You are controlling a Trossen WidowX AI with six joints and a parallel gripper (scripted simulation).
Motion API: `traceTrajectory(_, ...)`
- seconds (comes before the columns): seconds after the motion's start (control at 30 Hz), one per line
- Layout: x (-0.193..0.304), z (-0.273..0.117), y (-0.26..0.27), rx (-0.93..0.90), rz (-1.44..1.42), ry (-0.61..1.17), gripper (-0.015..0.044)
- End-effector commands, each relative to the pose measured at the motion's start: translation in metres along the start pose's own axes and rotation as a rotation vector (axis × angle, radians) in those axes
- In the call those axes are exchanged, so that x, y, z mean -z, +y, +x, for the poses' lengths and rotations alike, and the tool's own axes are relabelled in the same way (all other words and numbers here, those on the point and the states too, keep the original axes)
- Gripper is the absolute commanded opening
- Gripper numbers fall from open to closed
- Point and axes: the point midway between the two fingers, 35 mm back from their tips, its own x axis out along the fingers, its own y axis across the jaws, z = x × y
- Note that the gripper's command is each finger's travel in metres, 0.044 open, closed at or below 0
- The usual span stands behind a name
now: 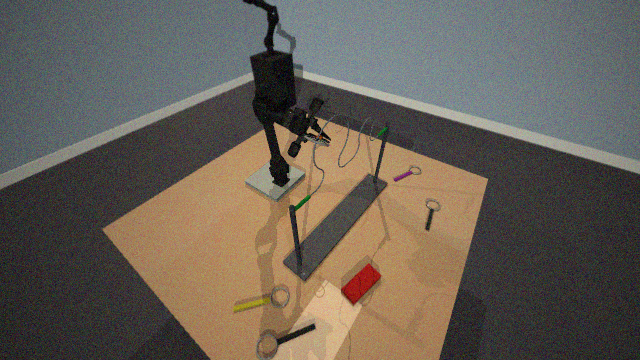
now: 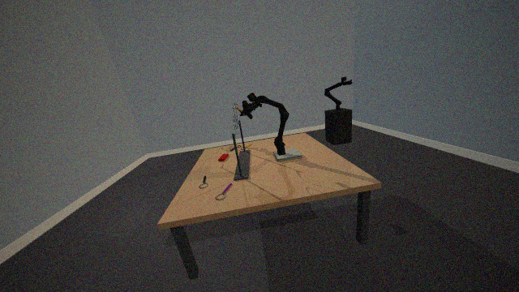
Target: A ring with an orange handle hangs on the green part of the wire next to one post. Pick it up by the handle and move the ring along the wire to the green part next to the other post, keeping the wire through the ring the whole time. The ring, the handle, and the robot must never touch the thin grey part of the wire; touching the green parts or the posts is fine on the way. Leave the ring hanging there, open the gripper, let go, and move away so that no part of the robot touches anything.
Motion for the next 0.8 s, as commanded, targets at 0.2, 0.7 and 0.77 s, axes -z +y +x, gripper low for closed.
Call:
traceTrajectory(0.2,-0.0012,0.0004,-0.0039,0.062,-0.106,-0.015,-0.0150)
traceTrajectory(0.7,-0.0023,0.0006,-0.0104,0.156,-0.266,-0.038,-0.0150)
traceTrajectory(0.77,-0.0026,0.0005,-0.0112,0.168,-0.287,-0.041,-0.0150)
